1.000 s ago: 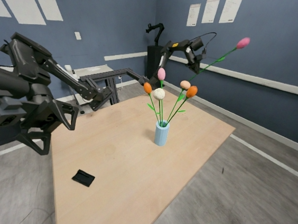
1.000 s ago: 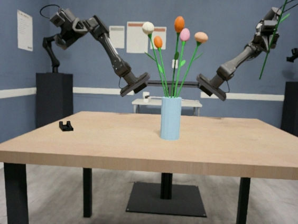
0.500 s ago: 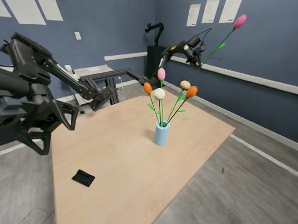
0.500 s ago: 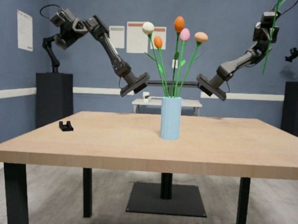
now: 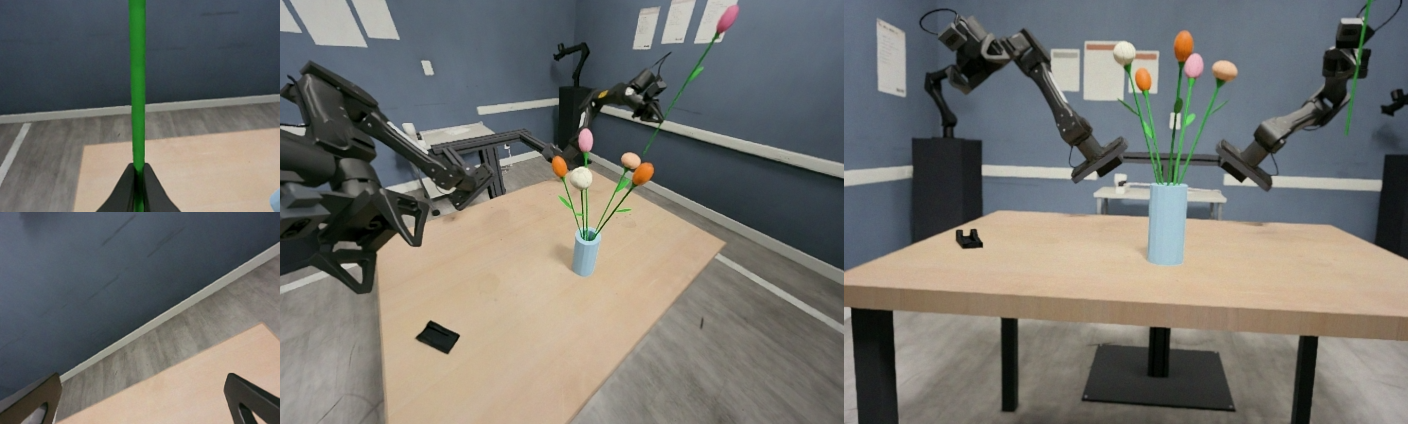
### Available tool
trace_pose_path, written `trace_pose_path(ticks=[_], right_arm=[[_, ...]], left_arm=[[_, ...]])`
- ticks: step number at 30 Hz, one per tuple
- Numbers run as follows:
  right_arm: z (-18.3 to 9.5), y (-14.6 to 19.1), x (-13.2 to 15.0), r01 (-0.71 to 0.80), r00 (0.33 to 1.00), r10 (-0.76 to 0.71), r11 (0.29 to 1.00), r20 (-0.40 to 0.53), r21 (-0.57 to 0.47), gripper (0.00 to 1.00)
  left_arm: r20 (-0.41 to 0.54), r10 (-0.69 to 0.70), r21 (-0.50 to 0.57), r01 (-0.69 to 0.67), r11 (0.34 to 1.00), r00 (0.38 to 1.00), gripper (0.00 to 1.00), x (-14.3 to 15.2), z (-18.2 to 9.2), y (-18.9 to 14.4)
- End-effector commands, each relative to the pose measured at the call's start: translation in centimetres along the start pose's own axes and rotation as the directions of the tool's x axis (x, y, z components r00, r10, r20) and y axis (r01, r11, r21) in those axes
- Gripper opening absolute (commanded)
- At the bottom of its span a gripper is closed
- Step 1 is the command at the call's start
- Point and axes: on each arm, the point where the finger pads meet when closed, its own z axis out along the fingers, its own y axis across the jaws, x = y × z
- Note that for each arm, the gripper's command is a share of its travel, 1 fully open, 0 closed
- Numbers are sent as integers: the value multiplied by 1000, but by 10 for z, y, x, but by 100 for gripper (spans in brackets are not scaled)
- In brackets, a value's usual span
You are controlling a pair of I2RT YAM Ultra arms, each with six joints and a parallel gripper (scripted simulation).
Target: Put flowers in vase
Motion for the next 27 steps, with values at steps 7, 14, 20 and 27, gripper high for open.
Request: trace_pose_path(ticks=[7,14,20,27], right_arm=[[3,2,1,-1,1000,2,1000,4,-17,100],[3,2,1,-1,1000,2,1000,4,-17,100],[3,2,1,-1,1000,2,1000,4,-17,100],[3,2,1,-1,1000,2,1000,4,-17,100]], left_arm=[[177,-20,6,20,1000,984,0,-17,-5,3],[228,-25,7,24,1000,973,0,-19,-6,2],[264,-24,6,23,1000,964,0,-20,-7,2],[281,-24,7,22,1000,959,0,-19,-8,1]])
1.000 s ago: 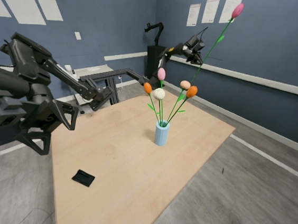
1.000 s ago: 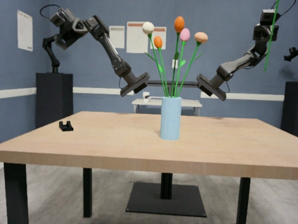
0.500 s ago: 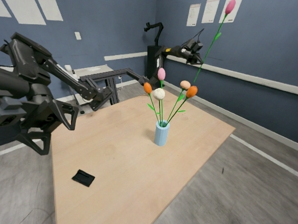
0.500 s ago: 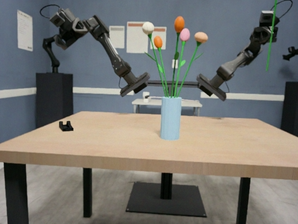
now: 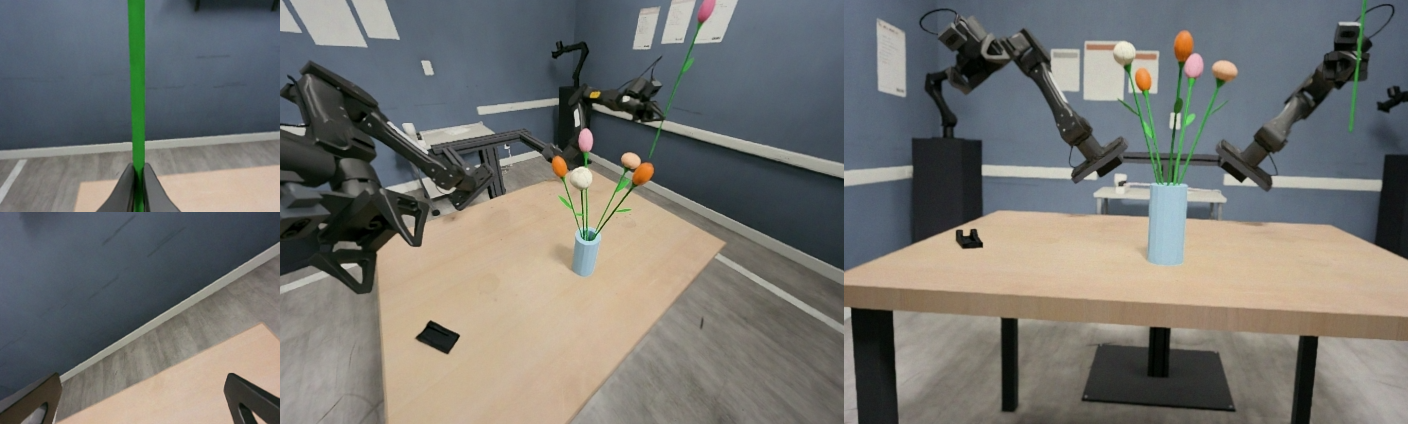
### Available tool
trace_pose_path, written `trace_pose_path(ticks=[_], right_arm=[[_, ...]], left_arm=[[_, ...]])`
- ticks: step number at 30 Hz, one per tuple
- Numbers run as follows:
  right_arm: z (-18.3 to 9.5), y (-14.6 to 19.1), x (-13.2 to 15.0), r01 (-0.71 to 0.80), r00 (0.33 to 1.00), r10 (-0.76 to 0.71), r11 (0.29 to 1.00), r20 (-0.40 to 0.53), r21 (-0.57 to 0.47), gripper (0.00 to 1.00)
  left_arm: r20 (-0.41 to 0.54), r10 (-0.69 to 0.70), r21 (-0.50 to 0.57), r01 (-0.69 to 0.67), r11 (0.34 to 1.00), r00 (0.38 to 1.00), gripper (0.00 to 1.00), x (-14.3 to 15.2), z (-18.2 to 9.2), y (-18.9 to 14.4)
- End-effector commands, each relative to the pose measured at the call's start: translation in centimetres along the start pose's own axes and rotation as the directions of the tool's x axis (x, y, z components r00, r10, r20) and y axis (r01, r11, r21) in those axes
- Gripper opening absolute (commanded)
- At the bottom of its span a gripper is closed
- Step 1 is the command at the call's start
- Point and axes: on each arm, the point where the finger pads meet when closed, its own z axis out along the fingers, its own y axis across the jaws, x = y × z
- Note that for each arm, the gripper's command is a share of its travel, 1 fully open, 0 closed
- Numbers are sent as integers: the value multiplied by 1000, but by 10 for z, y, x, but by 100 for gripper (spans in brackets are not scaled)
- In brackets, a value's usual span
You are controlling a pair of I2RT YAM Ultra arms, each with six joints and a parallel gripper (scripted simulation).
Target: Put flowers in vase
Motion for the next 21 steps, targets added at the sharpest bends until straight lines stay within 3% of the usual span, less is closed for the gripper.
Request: trace_pose_path(ticks=[1,21], right_arm=[[3,2,1,-1,1000,2,1000,4,-17,100],[3,2,1,-1,1000,2,1000,4,-17,100]], left_arm=[[79,-15,0,15,1000,997,0,-13,-5,4],[96,-14,-3,15,1000,995,0,-10,-8,3]])
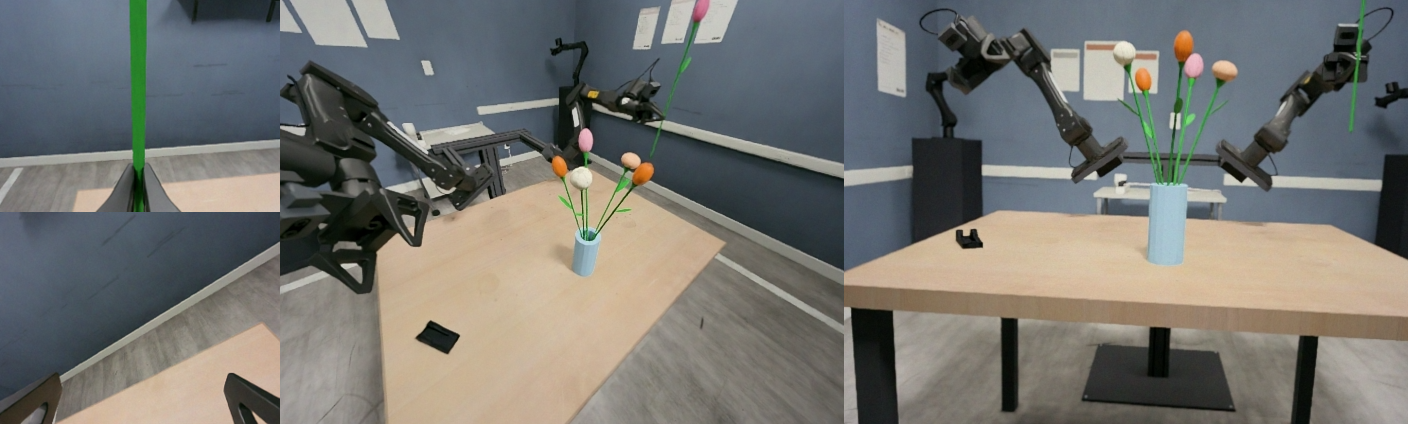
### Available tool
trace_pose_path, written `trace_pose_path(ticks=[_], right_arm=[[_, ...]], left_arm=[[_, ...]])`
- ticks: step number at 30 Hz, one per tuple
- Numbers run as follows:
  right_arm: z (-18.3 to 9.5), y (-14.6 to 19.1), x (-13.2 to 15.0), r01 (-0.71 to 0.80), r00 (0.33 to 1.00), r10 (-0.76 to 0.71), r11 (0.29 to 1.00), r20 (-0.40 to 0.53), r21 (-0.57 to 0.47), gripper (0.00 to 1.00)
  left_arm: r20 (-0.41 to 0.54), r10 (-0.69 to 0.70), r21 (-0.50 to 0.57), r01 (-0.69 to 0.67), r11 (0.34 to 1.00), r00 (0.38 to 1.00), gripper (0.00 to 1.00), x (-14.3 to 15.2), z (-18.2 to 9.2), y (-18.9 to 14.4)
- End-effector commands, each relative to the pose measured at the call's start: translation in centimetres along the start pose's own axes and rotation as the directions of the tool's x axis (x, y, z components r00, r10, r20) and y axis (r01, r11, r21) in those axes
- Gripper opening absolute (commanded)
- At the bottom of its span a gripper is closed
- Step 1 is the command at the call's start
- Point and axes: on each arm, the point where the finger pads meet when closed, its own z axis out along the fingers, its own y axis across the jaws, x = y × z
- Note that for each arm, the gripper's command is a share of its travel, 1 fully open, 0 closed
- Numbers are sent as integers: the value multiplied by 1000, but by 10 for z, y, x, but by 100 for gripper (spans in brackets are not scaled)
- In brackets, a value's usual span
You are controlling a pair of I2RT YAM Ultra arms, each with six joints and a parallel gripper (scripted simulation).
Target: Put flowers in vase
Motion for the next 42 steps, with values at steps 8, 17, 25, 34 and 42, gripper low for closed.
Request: trace_pose_path(ticks=[8,17,25,34,42], right_arm=[[3,2,1,-1,1000,2,1000,4,-17,100],[3,2,1,-1,1000,2,1000,4,-17,100],[3,2,1,-1,1000,2,1000,4,-17,100],[3,2,1,-1,1000,2,1000,4,-17,100],[3,2,1,-1,1000,2,1000,4,-17,100]], left_arm=[[37,2,9,-2,1000,999,0,-4,-8,-6],[38,2,23,-3,1000,999,0,-2,-12,-20],[42,-2,49,0,999,999,0,-1,-21,-46],[30,11,98,-14,995,1000,0,4,-28,-84],[26,31,155,-35,987,999,0,8,-41,-131]])
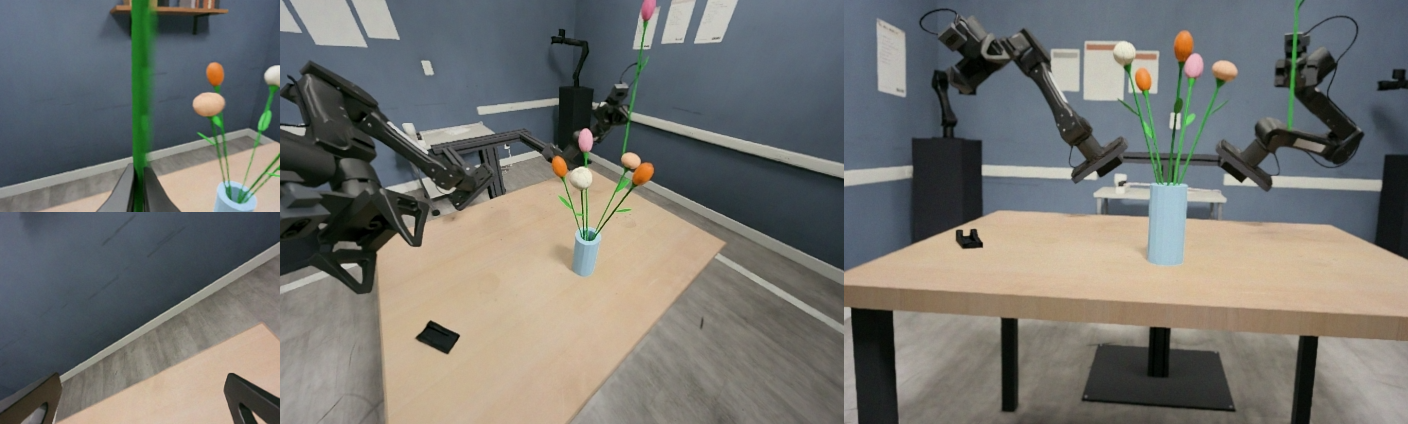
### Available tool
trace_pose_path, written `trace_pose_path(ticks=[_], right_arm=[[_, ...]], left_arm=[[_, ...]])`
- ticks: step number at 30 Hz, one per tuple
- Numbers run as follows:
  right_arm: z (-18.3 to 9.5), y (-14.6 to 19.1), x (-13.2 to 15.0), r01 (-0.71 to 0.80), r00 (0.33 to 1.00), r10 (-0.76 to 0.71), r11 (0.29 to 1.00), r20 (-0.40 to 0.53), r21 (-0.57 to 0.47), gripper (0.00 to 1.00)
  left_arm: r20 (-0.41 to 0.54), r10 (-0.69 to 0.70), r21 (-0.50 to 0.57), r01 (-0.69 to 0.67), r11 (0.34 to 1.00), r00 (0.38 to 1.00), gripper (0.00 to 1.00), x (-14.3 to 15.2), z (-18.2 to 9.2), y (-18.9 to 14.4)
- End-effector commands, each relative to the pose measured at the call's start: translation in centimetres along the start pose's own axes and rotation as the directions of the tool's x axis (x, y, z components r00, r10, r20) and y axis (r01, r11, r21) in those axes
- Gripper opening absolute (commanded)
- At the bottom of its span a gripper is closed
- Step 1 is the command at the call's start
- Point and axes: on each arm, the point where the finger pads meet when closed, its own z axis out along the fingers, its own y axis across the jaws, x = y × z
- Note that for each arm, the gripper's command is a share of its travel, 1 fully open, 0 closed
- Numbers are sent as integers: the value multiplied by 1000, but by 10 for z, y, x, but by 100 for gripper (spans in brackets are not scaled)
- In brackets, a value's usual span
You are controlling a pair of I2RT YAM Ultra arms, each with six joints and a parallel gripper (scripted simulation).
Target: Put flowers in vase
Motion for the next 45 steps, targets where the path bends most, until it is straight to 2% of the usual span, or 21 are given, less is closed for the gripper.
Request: trace_pose_path(ticks=[1,3,18,20,30,45], right_arm=[[3,2,1,-1,1000,2,1000,4,-17,100],[3,2,1,-1,1000,2,1000,4,-17,100],[3,2,1,-1,1000,2,1000,4,-17,100],[3,2,1,-1,1000,2,1000,4,-17,100],[3,2,1,-1,1000,2,1000,4,-17,100],[3,2,1,-1,1000,2,1000,4,-17,100]], left_arm=[[-51,2,-83,-6,997,999,0,4,0,-5],[-51,2,-83,-6,997,999,0,4,0,-5],[-46,7,5,-6,1000,999,0,2,-4,-90],[-46,7,5,-6,1000,999,0,2,-4,-90],[-46,16,51,-14,999,999,0,1,-7,-132],[-24,-41,66,43,997,999,0,-24,-2,-152]])
